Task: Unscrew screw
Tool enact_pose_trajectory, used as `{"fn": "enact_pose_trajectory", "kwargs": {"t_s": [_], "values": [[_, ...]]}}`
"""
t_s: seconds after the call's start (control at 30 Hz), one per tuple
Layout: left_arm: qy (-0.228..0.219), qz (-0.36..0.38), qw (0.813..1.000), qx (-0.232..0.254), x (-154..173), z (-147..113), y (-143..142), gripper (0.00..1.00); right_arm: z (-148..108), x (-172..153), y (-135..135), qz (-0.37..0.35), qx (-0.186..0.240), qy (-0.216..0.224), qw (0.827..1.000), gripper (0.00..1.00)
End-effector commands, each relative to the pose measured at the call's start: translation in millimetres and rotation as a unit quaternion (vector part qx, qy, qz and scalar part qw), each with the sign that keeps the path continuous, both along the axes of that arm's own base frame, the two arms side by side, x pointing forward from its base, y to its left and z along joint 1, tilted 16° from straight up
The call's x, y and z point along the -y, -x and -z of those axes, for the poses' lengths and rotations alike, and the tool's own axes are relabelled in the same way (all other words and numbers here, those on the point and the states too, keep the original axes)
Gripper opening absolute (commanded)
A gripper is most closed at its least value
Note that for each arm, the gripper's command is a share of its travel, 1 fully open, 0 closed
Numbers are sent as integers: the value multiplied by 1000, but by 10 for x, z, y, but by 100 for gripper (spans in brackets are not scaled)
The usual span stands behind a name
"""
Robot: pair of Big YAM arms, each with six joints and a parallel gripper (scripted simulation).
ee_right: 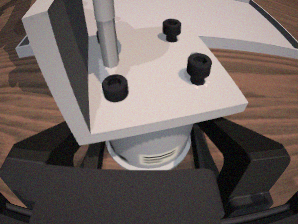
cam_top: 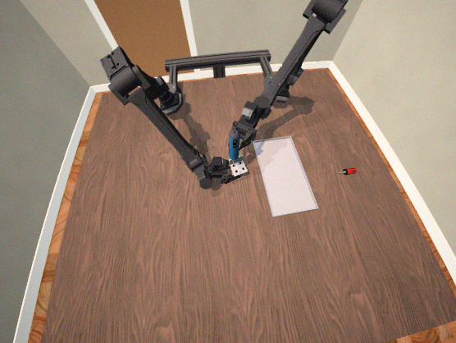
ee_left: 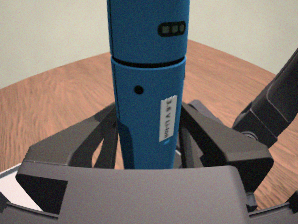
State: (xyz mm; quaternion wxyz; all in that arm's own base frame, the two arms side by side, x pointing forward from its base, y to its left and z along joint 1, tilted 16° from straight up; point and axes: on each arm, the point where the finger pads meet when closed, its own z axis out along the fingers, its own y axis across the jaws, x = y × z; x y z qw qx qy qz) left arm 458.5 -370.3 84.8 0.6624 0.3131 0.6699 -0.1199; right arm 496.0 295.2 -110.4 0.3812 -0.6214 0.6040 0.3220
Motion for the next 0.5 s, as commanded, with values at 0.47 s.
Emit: {"fn": "enact_pose_trajectory", "kwargs": {"t_s": [0.47], "values": [[22, 2, 999, 36, 76, -266, -119, 42, -85, -46, -108, 0, 14, -4, 1000, 59]]}}
